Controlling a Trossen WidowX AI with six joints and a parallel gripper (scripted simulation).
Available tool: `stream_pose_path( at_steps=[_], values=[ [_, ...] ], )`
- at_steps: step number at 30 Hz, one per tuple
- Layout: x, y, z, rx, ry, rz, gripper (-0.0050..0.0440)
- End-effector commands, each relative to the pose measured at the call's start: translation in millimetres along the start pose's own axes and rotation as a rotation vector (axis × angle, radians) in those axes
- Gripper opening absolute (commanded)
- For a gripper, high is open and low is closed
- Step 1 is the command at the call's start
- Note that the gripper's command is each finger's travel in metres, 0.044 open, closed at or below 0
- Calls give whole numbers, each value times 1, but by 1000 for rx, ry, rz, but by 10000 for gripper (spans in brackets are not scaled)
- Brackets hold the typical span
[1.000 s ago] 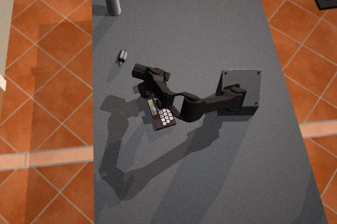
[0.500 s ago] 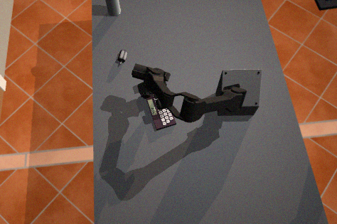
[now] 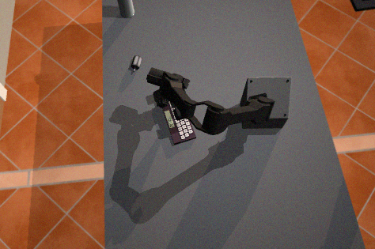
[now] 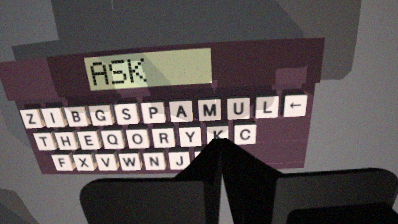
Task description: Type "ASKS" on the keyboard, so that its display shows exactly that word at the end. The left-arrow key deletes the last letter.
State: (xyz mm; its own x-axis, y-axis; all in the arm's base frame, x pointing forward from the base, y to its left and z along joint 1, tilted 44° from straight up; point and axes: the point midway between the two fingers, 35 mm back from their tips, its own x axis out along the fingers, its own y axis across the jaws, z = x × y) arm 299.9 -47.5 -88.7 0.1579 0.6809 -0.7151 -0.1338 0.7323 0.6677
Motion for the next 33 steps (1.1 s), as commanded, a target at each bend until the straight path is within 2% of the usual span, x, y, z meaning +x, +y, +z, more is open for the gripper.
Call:
stream_pose_path(
  at_steps=[1,6,12,16,20,33],
  values=[
    [-27,0,9,-28,-19,-20,-50],
    [-24,9,10,-20,-21,-15,-50],
    [-22,61,21,-13,-12,-2,-50],
    [-21,62,21,-15,-11,-7,-50],
    [-3,60,18,0,1,4,-50],
    [7,60,18,-1,1,3,-50]
  ],
)
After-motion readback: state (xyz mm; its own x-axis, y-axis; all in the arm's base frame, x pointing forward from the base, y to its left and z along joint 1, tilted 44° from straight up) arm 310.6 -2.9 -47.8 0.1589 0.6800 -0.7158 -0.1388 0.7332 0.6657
